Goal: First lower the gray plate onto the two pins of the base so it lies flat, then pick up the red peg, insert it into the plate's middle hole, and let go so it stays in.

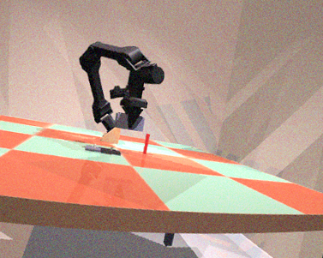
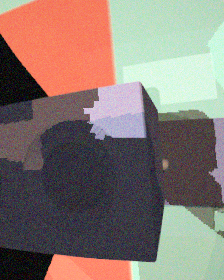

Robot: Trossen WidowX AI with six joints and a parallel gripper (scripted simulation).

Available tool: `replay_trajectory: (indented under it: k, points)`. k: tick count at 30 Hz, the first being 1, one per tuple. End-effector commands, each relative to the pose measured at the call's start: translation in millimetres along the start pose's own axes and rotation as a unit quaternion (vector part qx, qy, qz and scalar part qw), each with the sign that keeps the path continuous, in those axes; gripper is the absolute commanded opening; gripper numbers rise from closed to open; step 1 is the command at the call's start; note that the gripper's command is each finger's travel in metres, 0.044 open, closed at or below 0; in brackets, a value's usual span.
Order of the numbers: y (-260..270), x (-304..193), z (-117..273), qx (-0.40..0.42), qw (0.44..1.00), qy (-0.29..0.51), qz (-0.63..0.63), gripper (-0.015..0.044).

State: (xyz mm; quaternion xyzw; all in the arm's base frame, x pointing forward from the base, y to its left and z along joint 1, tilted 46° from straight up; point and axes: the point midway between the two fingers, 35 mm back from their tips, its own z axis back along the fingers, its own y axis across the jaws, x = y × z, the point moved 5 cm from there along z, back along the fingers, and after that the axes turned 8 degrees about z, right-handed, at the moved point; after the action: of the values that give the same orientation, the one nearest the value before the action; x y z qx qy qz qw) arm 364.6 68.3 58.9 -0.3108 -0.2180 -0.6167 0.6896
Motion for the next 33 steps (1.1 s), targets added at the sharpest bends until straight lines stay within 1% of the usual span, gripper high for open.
replay_trajectory:
  k: [1, 22, 33]
  points:
    - [-3, 12, -5, 0.002, 1.0, -0.002, -0.003, 0.0]
    - [-24, 67, -37, -0.002, 1.0, -0.011, -0.023, 0.0]
    - [-25, 69, -38, -0.002, 1.0, -0.012, -0.024, 0.0]
